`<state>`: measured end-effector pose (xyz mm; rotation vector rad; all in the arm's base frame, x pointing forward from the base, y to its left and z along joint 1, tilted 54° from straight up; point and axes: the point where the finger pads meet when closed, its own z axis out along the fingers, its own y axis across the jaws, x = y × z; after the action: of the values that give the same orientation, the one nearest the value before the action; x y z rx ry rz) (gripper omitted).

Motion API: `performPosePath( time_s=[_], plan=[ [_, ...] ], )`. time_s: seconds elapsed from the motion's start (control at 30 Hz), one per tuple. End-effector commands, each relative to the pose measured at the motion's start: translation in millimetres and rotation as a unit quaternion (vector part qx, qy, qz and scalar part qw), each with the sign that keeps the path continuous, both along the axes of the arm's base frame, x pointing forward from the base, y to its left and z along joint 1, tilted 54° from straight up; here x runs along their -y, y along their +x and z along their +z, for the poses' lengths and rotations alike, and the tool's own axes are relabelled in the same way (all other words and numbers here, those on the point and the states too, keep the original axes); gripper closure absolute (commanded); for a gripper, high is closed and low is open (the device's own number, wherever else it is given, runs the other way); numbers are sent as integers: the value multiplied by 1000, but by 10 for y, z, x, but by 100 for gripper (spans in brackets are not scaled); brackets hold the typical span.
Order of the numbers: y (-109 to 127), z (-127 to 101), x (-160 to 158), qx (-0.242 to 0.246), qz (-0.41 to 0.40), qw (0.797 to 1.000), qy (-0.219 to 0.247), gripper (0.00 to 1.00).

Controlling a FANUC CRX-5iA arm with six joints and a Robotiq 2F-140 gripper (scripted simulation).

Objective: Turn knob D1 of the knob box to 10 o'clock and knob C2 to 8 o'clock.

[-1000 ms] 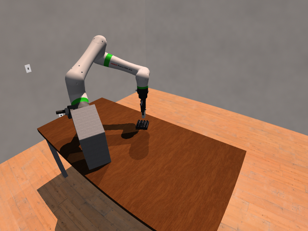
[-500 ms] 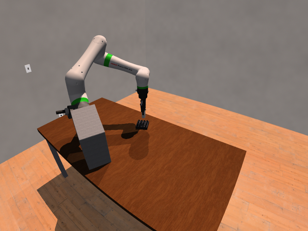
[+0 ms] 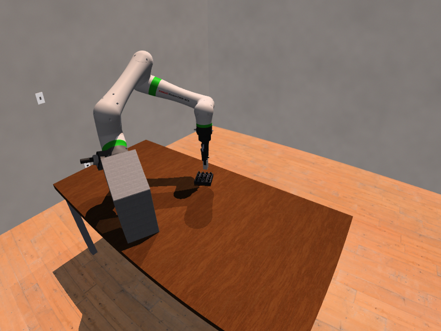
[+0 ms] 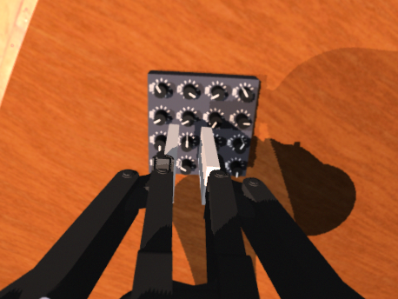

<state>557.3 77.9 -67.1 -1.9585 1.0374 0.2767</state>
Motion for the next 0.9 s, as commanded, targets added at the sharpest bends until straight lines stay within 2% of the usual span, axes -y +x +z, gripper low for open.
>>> performPosePath(
  time_s=[0.0, 0.87],
  plan=[
    [3, -6, -6, 0, 0, 1000, 0, 88],
    [54, -150, -201, 0, 0, 1000, 0, 88]
  ],
)
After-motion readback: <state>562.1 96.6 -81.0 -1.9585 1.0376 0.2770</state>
